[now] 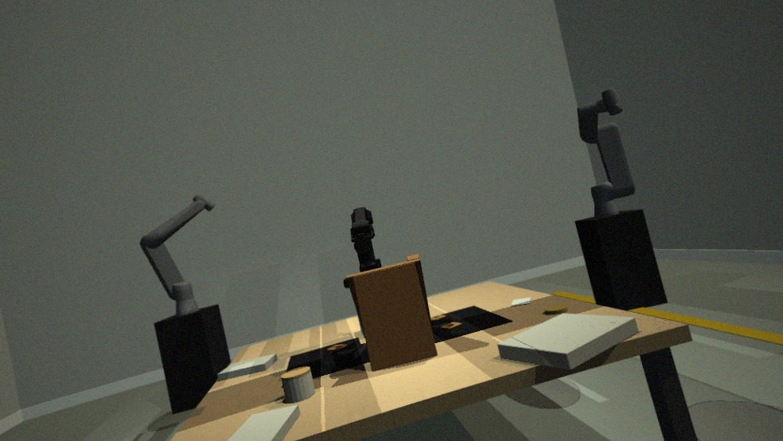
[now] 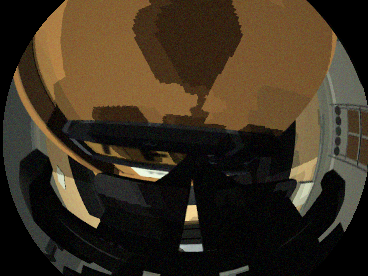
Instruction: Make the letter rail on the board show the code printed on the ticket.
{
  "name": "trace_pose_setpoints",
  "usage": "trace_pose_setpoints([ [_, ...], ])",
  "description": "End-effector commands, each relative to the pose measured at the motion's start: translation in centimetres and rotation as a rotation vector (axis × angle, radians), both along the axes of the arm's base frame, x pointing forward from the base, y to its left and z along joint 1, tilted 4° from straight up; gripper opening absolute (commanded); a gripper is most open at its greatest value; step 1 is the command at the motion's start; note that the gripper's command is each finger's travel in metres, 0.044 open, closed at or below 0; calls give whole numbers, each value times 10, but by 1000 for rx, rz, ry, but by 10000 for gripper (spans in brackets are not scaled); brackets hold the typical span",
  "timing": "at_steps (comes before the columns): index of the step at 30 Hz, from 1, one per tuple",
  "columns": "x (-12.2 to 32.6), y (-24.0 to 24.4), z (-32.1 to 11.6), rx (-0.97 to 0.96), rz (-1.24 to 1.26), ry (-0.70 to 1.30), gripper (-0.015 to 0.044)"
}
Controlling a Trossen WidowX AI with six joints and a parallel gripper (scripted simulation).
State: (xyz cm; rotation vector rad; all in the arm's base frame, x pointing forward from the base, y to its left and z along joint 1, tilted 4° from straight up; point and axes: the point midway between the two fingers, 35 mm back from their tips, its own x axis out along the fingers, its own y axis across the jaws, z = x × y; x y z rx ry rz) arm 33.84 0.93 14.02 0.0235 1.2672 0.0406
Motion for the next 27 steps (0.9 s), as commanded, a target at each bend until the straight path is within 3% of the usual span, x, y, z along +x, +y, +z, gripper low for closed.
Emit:
trace_pose_setpoints([
  [1,0,2,0,3,0,-1,0],
  [27,-24,0,17,3,0,1,0],
])
